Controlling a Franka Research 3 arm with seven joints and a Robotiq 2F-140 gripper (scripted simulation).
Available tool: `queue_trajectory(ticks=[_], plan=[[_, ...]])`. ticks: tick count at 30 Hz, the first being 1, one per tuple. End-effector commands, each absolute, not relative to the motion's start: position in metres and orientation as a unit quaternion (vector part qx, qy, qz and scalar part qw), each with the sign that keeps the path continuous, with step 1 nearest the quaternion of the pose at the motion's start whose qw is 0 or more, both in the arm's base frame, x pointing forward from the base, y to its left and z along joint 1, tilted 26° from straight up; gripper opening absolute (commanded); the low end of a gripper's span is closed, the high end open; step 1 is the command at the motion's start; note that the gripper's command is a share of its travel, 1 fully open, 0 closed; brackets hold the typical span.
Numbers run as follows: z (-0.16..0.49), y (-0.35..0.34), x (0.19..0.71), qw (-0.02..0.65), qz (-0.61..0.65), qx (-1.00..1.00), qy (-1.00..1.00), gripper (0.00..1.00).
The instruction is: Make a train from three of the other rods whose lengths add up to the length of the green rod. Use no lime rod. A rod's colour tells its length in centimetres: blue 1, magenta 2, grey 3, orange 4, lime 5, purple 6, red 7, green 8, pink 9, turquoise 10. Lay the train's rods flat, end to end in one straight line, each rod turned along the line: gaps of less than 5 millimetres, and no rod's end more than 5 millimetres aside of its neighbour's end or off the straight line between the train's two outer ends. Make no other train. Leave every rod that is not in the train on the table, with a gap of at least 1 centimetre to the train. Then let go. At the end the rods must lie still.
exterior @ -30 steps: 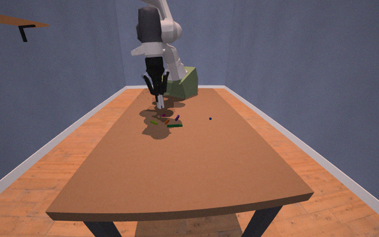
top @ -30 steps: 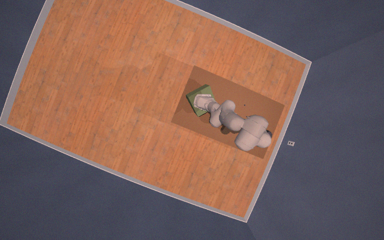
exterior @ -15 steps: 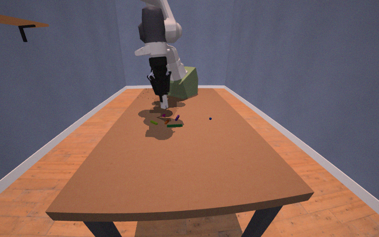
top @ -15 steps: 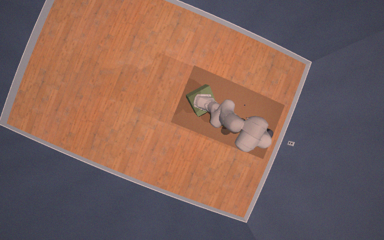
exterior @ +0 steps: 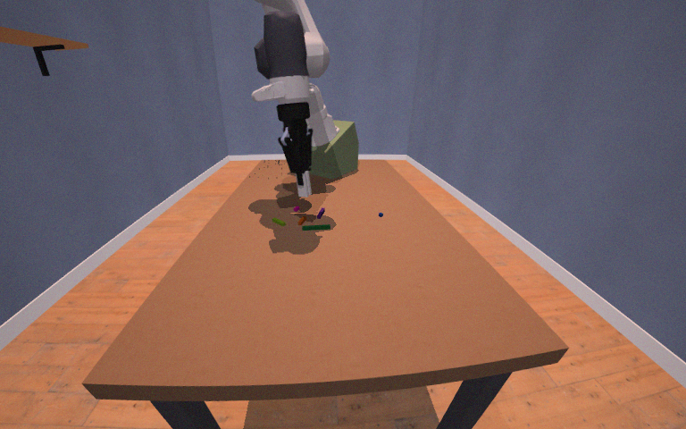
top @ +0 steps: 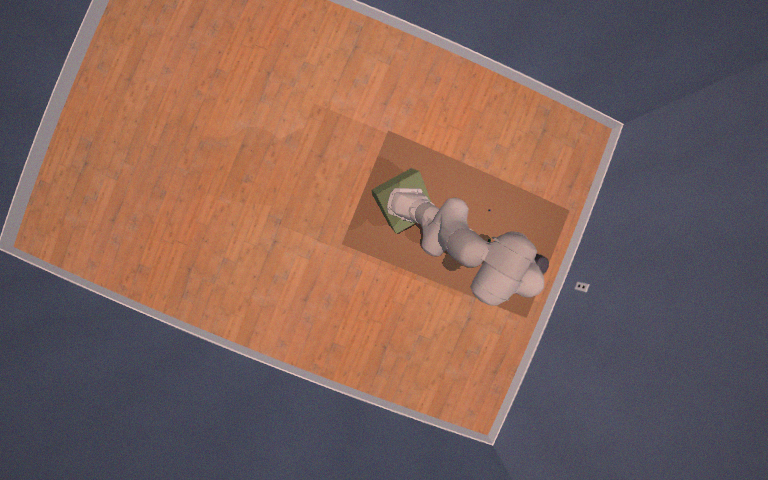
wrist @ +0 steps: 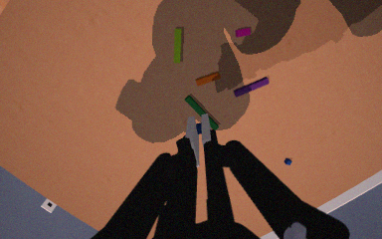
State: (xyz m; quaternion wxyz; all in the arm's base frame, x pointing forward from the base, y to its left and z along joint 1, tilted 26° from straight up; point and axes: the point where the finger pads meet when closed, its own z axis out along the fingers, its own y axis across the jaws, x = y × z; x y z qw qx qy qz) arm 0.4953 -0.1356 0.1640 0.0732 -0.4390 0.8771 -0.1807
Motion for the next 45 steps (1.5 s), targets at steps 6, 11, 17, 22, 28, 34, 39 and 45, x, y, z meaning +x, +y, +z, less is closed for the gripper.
queue_trajectory(ticks=[6, 11, 17, 22, 28, 34, 39, 45], plan=[[0.161, -0.127, 0.498, 0.05, -0.177, -0.546, 0.818, 0.03], [0.16, -0.121, 0.5, 0.042, -0.177, -0.581, 0.793, 0.03], [0.158, -0.115, 0.502, 0.034, -0.177, -0.615, 0.767, 0.03], [0.156, -0.109, 0.504, 0.025, -0.178, -0.652, 0.737, 0.03], [0.155, -0.103, 0.506, 0.016, -0.177, -0.69, 0.702, 0.03], [0.153, -0.097, 0.507, 0.008, -0.177, -0.72, 0.671, 0.03], [0.151, -0.091, 0.509, -0.001, -0.176, -0.751, 0.636, 0.03], [0.149, -0.085, 0.511, -0.011, -0.174, -0.784, 0.596, 0.03]])
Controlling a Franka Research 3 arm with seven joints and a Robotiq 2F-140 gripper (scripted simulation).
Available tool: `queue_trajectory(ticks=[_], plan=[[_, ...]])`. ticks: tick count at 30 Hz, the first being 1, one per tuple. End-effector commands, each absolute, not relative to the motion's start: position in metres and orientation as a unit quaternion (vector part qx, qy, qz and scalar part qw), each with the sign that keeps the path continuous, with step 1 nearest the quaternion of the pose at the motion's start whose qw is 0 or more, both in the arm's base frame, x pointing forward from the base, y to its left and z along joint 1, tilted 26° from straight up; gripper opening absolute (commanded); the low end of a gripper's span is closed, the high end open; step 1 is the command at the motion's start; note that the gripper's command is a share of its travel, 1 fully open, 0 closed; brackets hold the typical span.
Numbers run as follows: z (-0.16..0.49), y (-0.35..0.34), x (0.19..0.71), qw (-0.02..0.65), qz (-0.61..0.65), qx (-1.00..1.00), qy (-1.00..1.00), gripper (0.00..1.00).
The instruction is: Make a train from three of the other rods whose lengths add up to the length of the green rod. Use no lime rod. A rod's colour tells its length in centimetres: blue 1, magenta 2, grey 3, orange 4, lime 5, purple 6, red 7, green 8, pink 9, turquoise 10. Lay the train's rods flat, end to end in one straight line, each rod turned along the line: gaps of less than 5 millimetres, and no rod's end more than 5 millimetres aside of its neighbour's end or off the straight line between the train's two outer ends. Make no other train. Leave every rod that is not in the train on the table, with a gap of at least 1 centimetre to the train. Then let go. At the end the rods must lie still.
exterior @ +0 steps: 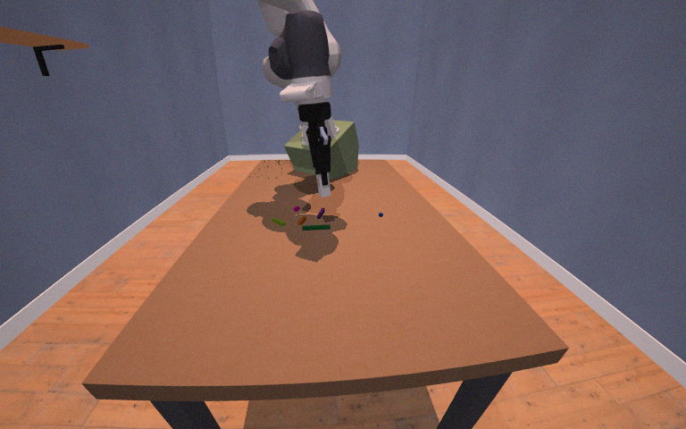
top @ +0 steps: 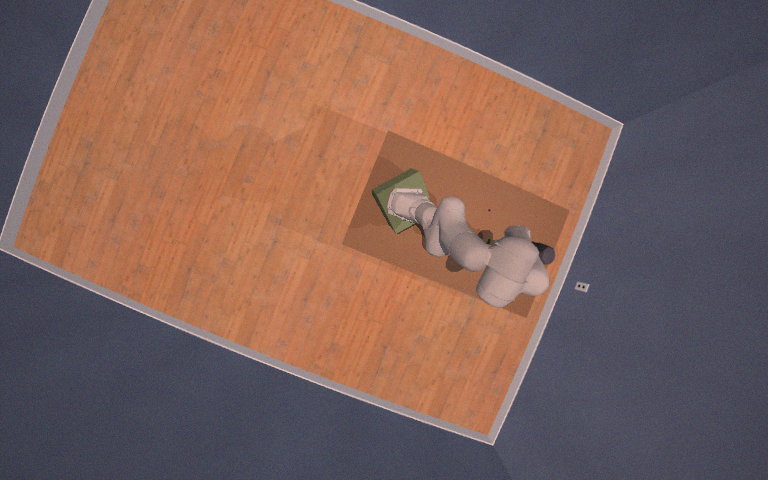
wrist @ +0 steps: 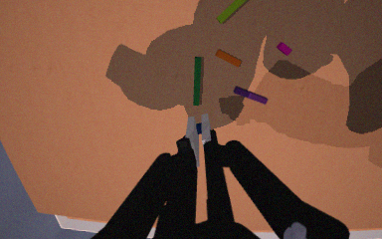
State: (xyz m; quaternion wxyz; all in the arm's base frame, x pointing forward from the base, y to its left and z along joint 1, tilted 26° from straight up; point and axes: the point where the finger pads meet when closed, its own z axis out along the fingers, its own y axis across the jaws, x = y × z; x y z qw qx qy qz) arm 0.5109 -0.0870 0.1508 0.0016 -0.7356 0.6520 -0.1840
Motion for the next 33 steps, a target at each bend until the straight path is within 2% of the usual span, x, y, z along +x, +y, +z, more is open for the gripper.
queue_trajectory(ticks=[1, 33], plan=[[0.149, -0.084, 0.511, -0.013, -0.174, -0.789, 0.59, 0.03], [0.139, -0.051, 0.519, -0.062, -0.16, -0.917, 0.359, 0.03]])
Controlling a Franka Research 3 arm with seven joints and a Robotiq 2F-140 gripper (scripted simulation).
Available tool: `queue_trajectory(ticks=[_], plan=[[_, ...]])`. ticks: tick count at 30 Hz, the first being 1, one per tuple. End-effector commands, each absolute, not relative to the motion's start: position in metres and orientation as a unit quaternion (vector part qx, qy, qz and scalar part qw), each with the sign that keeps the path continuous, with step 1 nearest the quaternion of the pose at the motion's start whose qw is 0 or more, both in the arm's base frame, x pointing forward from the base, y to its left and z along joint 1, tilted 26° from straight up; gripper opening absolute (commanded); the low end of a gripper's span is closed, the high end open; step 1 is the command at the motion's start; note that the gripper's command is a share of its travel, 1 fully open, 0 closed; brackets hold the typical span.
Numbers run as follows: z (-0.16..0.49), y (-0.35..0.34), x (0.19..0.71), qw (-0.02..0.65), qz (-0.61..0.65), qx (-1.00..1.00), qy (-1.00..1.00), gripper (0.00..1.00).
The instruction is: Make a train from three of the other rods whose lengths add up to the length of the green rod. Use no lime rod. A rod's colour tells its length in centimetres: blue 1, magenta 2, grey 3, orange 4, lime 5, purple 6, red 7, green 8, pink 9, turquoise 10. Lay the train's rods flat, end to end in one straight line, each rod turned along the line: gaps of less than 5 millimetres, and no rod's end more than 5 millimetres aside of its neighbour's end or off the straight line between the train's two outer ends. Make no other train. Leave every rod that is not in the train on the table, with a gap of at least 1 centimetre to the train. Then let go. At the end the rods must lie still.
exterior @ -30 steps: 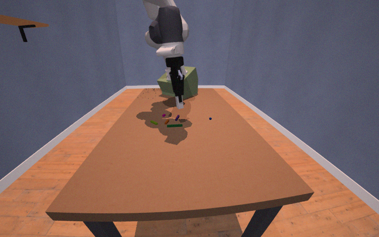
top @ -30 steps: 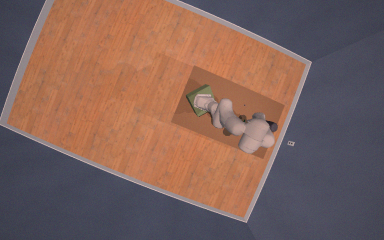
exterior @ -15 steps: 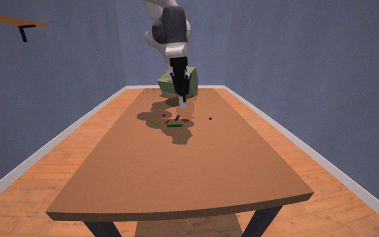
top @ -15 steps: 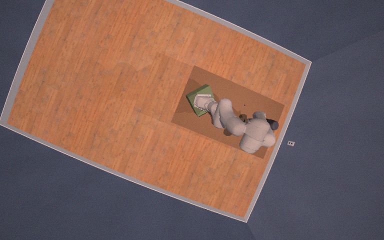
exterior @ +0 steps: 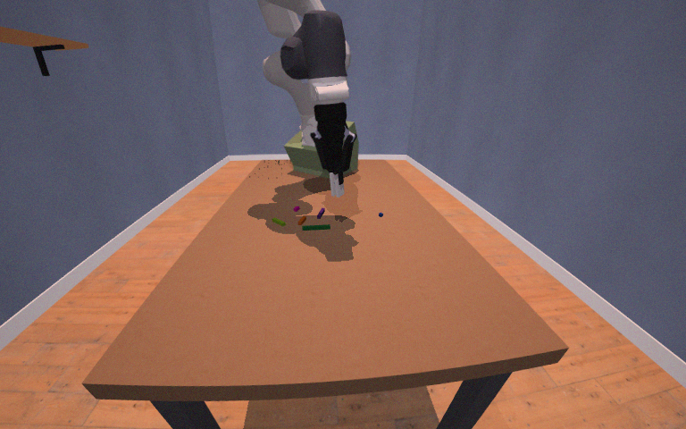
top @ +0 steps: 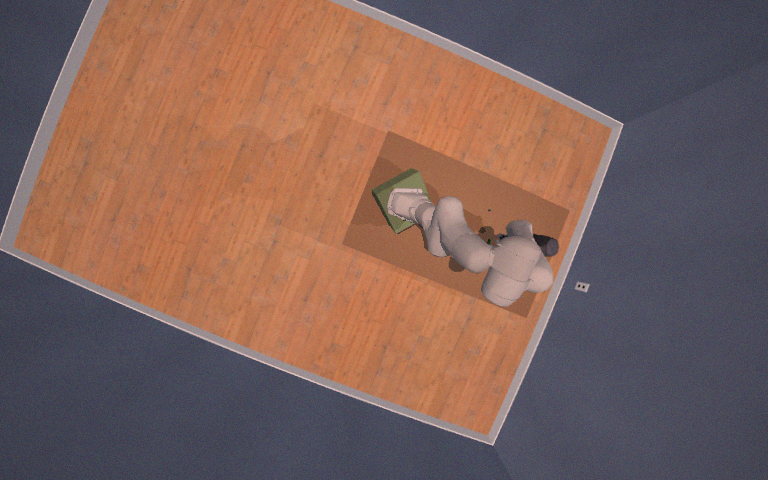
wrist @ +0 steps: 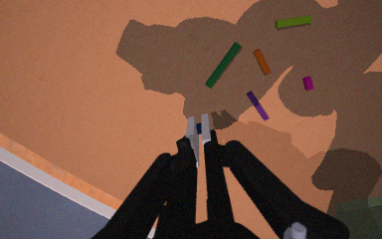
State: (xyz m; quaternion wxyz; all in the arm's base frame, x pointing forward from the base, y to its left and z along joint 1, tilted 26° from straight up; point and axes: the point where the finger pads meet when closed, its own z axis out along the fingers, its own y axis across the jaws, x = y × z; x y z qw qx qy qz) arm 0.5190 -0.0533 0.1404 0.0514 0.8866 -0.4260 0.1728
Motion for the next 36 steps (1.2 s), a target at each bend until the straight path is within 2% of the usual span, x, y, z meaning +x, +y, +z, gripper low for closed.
queue_trajectory(ticks=[1, 36], plan=[[0.139, -0.05, 0.519, 0.063, 0.16, 0.92, -0.352, 0.03], [0.127, -0.016, 0.525, 0.114, 0.132, 0.982, -0.071, 0.03]])
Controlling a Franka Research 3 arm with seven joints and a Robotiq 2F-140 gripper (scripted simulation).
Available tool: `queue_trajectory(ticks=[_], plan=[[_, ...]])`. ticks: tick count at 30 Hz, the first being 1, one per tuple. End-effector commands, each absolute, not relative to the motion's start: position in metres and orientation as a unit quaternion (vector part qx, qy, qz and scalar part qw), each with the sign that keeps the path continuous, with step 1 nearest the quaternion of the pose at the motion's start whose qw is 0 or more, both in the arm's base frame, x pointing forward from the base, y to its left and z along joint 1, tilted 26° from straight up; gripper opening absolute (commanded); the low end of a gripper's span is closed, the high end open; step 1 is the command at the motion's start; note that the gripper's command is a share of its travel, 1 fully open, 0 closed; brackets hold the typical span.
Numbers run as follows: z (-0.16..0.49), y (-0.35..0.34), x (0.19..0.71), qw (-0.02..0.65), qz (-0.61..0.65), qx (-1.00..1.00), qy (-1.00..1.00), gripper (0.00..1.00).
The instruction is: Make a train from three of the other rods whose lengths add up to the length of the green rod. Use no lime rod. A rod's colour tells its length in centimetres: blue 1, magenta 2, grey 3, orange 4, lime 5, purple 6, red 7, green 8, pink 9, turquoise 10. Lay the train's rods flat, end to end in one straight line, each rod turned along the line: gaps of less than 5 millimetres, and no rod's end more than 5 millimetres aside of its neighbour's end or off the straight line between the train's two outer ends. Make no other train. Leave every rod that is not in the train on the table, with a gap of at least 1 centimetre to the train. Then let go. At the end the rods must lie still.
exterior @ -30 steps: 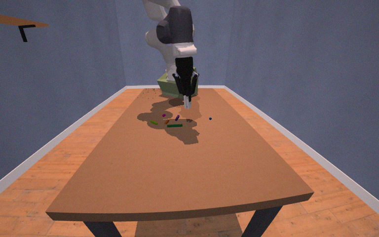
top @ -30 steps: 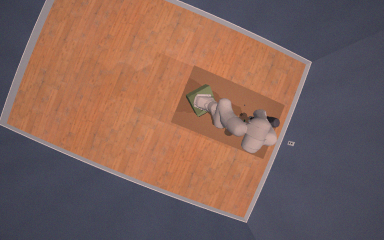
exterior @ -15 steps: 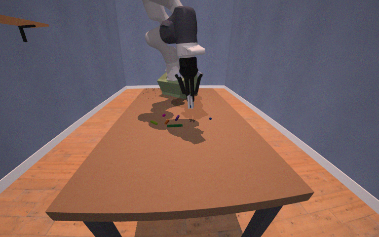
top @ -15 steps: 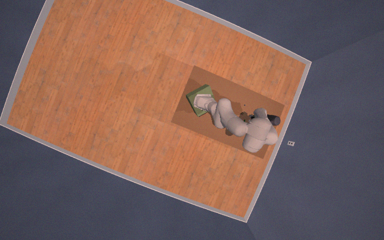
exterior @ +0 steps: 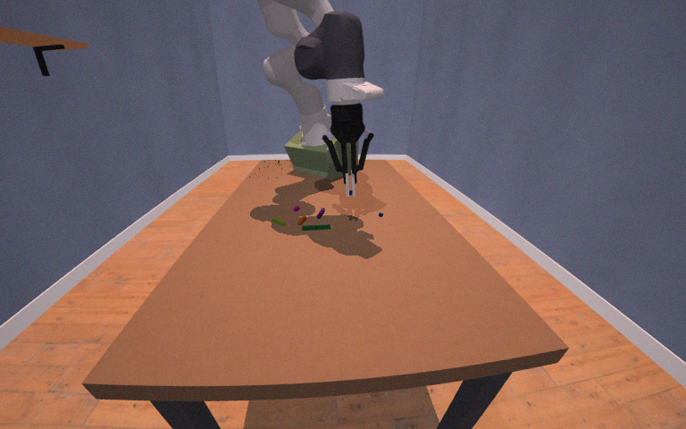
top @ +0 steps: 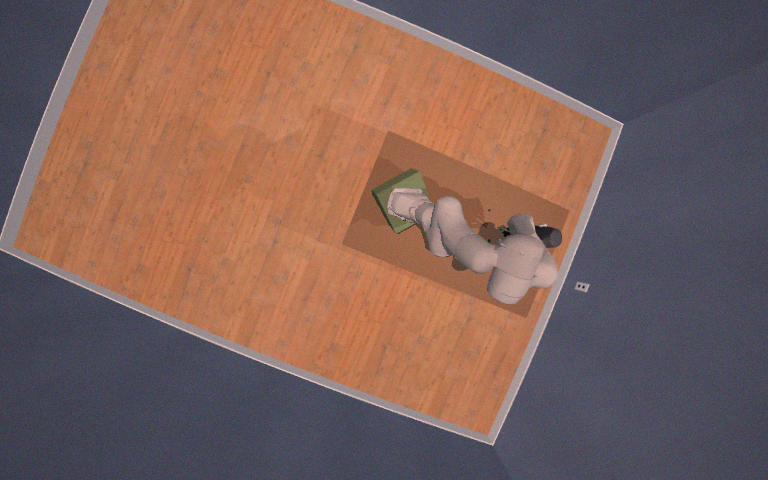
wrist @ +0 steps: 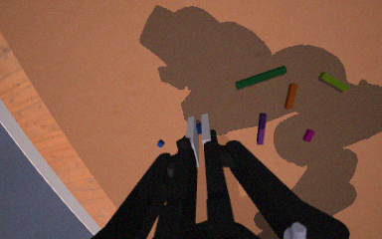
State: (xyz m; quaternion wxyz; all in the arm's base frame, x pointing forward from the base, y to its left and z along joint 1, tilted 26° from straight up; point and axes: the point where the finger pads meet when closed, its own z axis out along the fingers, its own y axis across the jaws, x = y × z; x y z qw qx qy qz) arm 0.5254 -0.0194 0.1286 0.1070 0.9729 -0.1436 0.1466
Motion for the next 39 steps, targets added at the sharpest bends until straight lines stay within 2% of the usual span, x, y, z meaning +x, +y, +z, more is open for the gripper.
queue_trajectory(ticks=[1, 39], plan=[[0.127, -0.015, 0.526, 0.116, 0.131, 0.983, -0.062, 0.03], [0.115, 0.019, 0.53, 0.163, 0.086, 0.953, 0.241, 0.03]])
